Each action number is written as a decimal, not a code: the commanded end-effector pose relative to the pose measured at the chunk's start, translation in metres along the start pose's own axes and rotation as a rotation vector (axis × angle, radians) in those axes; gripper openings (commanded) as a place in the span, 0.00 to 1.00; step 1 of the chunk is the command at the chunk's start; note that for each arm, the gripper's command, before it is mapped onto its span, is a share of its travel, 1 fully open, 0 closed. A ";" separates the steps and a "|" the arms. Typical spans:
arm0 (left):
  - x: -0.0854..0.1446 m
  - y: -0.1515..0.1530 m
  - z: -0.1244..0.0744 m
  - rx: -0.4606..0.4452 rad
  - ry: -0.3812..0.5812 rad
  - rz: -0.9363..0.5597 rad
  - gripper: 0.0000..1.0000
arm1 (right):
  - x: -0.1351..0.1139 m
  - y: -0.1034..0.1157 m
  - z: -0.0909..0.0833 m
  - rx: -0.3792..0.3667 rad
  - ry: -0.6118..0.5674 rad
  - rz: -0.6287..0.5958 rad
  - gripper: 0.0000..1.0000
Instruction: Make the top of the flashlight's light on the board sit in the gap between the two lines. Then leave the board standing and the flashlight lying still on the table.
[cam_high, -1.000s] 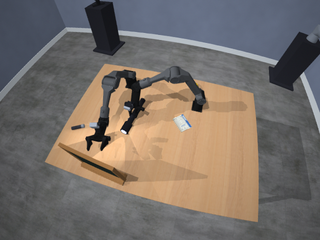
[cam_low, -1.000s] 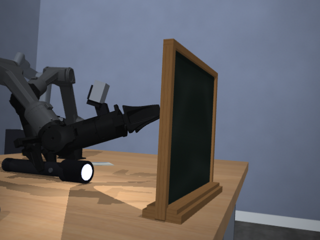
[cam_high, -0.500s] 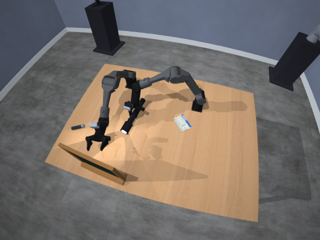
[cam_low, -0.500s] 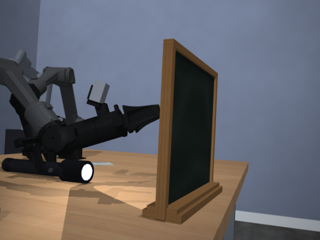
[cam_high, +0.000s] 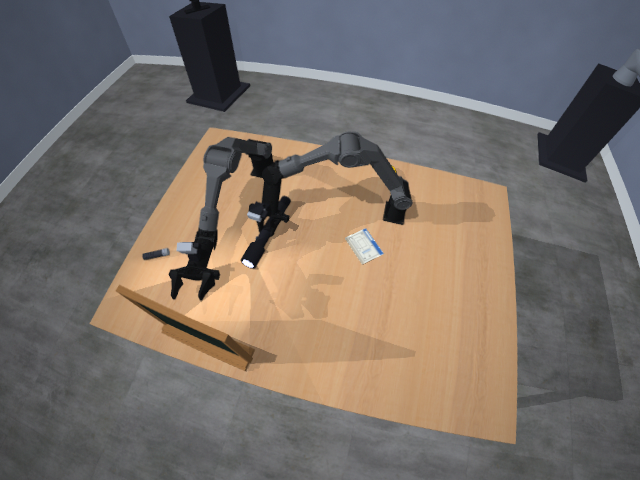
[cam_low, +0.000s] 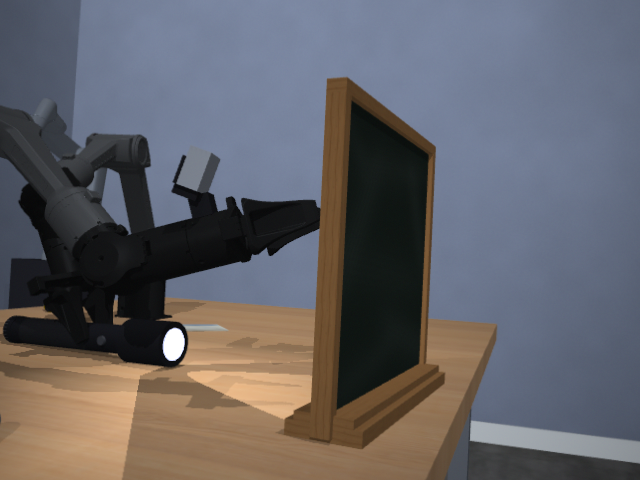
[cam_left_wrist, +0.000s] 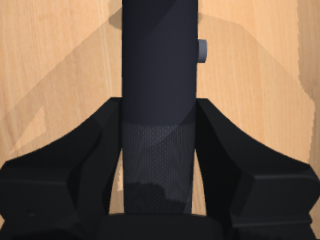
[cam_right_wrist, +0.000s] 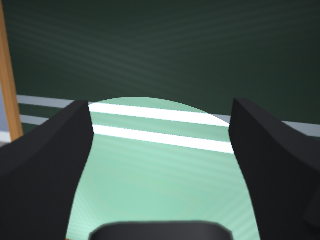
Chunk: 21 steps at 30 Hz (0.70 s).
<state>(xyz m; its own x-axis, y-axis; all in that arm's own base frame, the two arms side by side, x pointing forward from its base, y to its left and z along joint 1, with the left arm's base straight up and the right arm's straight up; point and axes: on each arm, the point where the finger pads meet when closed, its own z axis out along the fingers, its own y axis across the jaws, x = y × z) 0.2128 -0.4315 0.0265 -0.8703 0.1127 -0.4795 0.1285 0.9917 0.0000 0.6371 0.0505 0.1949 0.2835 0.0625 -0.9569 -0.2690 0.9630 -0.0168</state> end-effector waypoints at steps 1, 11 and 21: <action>0.000 0.000 0.000 0.001 -0.001 0.000 0.37 | -0.017 -0.007 -0.003 0.051 0.094 -0.016 1.00; 0.000 0.000 0.000 0.001 -0.001 0.000 0.37 | -0.044 -0.016 -0.026 0.136 0.274 -0.031 1.00; 0.000 0.000 0.000 0.001 -0.001 0.000 0.37 | -0.061 -0.019 -0.052 0.184 0.394 -0.031 1.00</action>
<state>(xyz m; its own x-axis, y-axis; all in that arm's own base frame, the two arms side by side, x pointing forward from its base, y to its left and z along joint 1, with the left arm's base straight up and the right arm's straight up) 0.2129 -0.4316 0.0265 -0.8701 0.1131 -0.4797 0.1289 0.9917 0.0000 0.5900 0.0197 0.2327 -0.0473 -0.0322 -0.9984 -0.1070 0.9939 -0.0270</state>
